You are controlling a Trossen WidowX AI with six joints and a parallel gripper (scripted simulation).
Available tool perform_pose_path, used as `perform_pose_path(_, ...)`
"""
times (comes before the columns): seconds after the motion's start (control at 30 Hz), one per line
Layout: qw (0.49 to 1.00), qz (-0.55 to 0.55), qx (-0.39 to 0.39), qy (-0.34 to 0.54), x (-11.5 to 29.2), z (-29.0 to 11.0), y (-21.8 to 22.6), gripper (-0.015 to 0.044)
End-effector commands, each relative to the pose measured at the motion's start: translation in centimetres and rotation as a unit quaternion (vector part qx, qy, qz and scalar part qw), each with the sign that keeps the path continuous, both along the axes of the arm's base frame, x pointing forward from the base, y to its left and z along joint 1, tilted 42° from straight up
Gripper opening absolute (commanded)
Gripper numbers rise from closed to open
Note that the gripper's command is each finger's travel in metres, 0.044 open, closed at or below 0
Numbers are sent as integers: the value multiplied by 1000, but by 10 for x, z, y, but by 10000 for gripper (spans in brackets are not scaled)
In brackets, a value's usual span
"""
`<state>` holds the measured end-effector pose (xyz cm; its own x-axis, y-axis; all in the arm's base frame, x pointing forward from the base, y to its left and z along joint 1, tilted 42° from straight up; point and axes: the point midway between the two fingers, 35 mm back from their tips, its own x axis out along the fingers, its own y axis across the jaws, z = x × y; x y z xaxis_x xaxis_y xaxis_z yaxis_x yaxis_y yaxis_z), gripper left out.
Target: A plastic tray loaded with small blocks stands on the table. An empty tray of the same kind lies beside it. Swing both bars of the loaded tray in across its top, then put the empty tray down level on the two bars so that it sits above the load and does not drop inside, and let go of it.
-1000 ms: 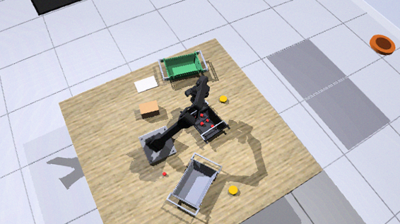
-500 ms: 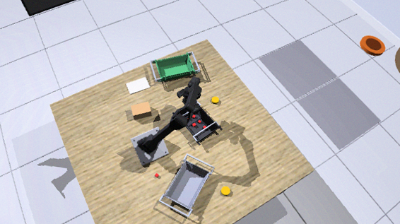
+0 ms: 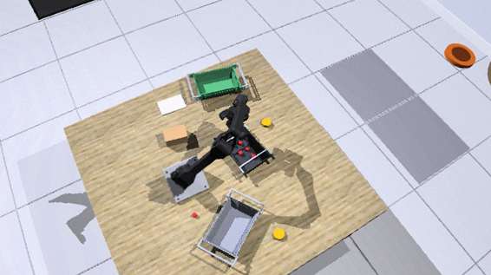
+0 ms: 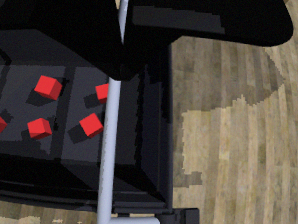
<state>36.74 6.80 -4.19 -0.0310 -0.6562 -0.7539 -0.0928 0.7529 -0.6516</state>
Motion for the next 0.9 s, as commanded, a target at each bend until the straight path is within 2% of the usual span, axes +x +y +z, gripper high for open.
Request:
perform_pose_path(0.0,1000,0,0,0,0,0,0,0)
perform_pose_path(0.07,1000,0,0,0,0,0,0,0)
perform_pose_path(0.33,1000,0,0,0,1,4,4,210)
perform_pose_path(0.6,1000,0,1,1,0,68,58,420)
perform_pose_path(0.63,1000,-7,-1,0,3,47,34,440)
perform_pose_path(0.87,970,-199,34,-135,1,115,-57,440)
